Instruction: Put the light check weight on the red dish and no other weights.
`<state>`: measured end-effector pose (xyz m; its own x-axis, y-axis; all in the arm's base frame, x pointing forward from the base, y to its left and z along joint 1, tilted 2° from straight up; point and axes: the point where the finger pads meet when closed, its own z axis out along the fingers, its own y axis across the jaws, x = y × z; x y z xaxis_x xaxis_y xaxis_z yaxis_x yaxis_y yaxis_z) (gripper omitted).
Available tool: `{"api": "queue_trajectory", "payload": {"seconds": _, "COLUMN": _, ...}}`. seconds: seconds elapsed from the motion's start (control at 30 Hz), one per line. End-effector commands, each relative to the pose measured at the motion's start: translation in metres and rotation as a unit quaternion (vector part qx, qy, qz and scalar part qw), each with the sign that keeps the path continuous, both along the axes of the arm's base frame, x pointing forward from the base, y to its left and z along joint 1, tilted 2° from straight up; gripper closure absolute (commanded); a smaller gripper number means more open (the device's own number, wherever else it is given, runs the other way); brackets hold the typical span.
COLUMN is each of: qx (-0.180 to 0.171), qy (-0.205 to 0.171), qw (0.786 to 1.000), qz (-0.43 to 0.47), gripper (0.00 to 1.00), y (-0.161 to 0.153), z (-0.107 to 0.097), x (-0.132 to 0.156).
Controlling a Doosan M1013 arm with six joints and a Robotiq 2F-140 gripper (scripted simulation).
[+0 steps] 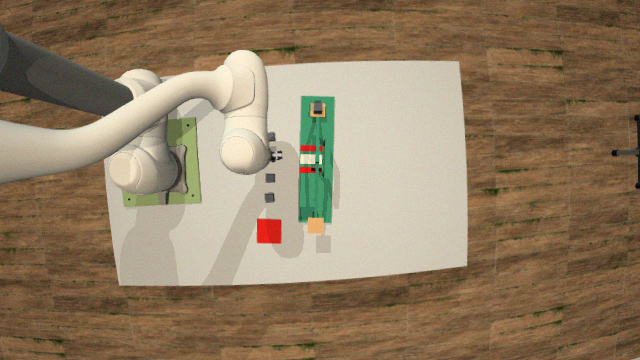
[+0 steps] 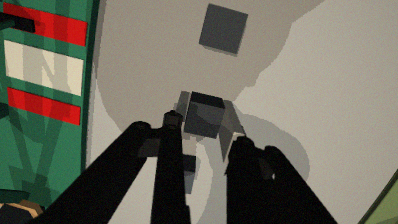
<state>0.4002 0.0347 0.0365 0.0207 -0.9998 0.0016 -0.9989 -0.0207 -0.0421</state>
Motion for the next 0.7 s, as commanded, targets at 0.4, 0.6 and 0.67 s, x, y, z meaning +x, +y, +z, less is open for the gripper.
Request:
{"api": "queue_trajectory", "payload": {"seconds": 0.4, "qx": 0.0, "qy": 0.0, "qw": 1.0, "qz": 0.0, "gripper": 0.65, "y": 0.0, "z": 0.0, "x": 0.0}}
{"api": "queue_trajectory", "payload": {"seconds": 0.6, "qx": 0.0, "qy": 0.0, "qw": 1.0, "qz": 0.0, "gripper": 0.65, "y": 0.0, "z": 0.0, "x": 0.0}}
{"api": "queue_trajectory", "payload": {"seconds": 0.67, "qx": 0.0, "qy": 0.0, "qw": 1.0, "qz": 0.0, "gripper": 0.65, "y": 0.0, "z": 0.0007, "x": -0.0001}}
